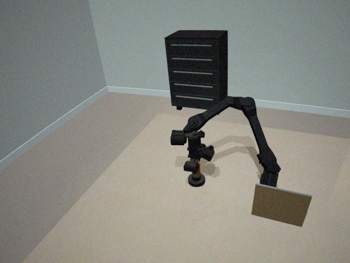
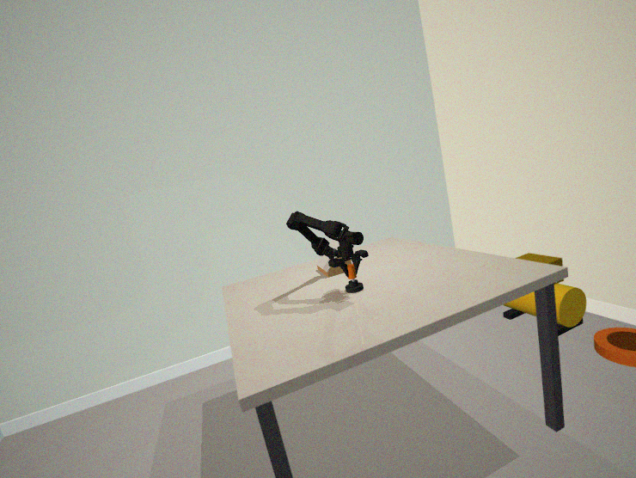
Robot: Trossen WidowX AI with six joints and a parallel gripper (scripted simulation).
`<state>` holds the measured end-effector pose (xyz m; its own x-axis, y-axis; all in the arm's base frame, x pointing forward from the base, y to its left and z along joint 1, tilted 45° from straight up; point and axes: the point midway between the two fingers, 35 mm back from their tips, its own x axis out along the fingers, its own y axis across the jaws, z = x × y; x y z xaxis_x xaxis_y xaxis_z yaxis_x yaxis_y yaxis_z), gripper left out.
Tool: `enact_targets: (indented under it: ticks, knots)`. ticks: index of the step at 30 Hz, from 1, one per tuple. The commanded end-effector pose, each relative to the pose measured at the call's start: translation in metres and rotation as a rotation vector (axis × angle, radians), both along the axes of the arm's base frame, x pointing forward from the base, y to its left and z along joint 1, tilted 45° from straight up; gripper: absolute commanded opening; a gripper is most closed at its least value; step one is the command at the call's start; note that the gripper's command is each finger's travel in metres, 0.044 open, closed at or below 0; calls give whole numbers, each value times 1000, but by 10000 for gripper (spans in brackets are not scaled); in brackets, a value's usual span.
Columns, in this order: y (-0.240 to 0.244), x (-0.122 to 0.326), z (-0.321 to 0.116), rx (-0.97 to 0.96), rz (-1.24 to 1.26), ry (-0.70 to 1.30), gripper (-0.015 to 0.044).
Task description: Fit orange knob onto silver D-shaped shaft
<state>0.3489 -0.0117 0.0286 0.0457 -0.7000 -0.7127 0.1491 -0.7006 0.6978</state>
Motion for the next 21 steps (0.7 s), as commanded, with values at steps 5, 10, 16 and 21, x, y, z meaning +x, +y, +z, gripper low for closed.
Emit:
enact_targets:
  ticks: [5,10,16,21]
  knots:
    - [3,0,3,-1,1,0,0]
    - [3,0,4,3,-62,-62,0]
    - [2,1,3,20,-322,-318,0]
    - [1,1,1,36,-571,-563,0]
